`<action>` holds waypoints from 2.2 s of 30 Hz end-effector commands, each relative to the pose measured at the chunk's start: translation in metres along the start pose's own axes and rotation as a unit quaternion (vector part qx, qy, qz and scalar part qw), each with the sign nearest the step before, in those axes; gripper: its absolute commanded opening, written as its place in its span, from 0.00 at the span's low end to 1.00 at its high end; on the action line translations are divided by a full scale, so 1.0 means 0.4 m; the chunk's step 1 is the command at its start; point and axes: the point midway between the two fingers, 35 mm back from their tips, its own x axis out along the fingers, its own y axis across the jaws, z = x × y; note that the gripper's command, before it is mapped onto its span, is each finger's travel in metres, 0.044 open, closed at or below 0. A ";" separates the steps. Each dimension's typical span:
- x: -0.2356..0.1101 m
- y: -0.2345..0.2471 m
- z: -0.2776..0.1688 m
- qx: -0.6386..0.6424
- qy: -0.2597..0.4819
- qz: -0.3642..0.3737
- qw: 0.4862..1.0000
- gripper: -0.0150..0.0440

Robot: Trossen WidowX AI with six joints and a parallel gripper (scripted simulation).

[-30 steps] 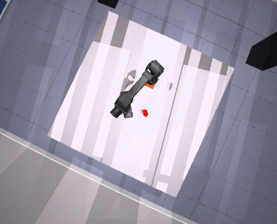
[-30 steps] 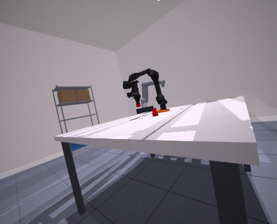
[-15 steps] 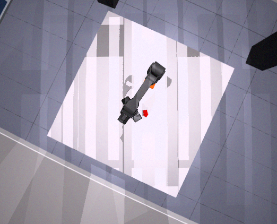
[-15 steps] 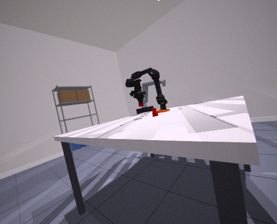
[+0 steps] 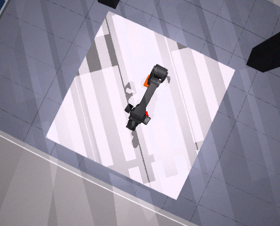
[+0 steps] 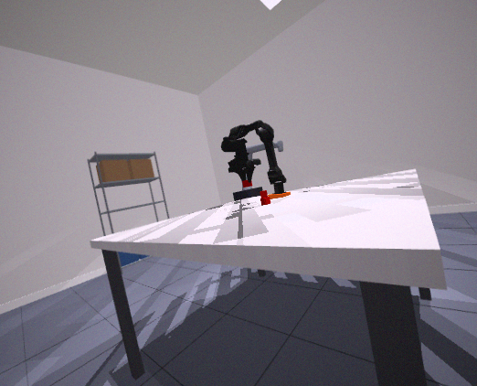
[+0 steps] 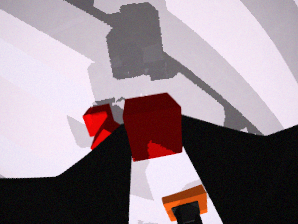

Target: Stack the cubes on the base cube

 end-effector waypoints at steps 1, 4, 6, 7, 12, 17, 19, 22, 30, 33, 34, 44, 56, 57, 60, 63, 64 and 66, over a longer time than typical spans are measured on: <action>-0.003 0.033 0.001 -0.054 -0.004 0.003 0.999 0.43; -0.001 0.055 -0.002 -0.094 -0.003 0.004 0.996 0.43; 0.000 0.070 -0.005 -0.121 -0.003 0.004 0.993 0.43; 0.000 0.076 -0.007 -0.134 -0.002 0.005 0.991 0.43; 0.003 0.110 -0.015 -0.199 0.000 0.005 0.980 0.43; 0.006 0.144 -0.025 -0.264 0.002 0.006 0.965 0.43; 0.007 0.157 -0.029 -0.289 0.002 0.007 0.957 0.43; 0.008 0.177 -0.036 -0.327 0.003 0.007 0.945 0.43; 0.010 0.200 -0.045 -0.370 0.005 0.008 0.929 0.43; 0.021 0.201 -0.045 -0.373 0.004 0.008 0.928 0.43; 0.029 0.201 -0.046 -0.374 0.004 0.008 0.927 0.43; 0.086 0.201 -0.051 -0.385 0.001 0.006 0.923 0.43; 0.087 0.201 -0.051 -0.385 0.001 0.006 0.923 0.43; 0.090 0.201 -0.051 -0.385 0.001 0.006 0.923 0.43; 0.108 0.202 -0.049 -0.381 0.002 0.007 0.925 0.43; 0.126 0.203 -0.048 -0.377 0.003 0.008 0.926 0.43; 0.132 0.203 -0.048 -0.376 0.003 0.008 0.927 0.43; 0.144 0.203 -0.048 -0.373 0.004 0.008 0.928 0.43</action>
